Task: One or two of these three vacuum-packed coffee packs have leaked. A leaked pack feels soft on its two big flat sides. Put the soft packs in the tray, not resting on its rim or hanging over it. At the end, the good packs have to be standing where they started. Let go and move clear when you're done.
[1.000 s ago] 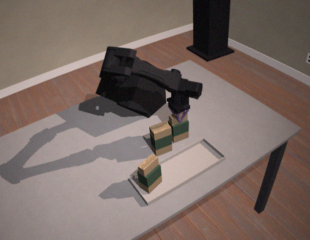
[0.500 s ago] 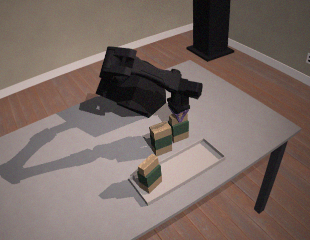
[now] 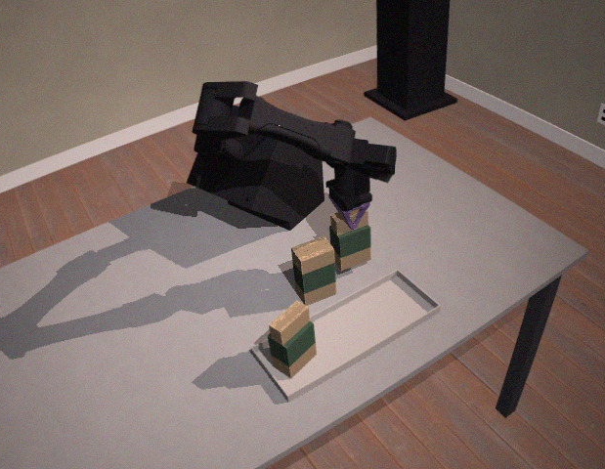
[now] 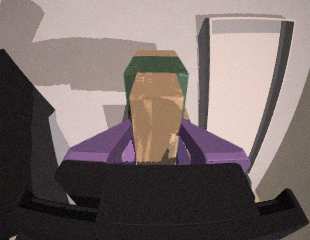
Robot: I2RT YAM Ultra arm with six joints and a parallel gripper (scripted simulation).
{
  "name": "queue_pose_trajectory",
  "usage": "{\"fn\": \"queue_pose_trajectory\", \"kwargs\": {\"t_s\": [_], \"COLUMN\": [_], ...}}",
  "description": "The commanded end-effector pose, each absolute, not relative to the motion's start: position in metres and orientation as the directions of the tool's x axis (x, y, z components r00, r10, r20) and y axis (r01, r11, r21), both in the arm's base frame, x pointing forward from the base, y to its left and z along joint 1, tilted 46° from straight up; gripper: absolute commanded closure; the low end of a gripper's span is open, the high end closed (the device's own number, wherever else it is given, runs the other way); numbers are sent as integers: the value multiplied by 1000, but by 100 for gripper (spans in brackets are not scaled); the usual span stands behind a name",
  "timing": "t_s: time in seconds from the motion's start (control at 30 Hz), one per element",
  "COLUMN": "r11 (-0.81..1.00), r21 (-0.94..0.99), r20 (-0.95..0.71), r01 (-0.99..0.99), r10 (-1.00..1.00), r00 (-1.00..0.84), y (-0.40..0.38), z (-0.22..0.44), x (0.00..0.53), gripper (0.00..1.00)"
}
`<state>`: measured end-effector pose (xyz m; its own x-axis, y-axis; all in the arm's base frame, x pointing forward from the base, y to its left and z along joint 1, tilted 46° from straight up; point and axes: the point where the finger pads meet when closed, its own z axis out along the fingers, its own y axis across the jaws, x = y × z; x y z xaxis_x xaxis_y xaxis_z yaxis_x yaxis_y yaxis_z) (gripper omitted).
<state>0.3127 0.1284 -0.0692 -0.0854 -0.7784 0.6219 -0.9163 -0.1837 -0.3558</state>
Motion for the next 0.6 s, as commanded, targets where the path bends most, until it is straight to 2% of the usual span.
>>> {"fn": "queue_pose_trajectory", "kwargs": {"t_s": [0.0, 0.57], "r11": [-185, -184], "r21": [-362, -362], "r20": [607, 607], "r01": [-914, -914], "r10": [-790, -790], "r00": [-81, -81], "y": [148, 152], "z": [-51, -45], "x": [307, 303], "gripper": [74, 74]}}
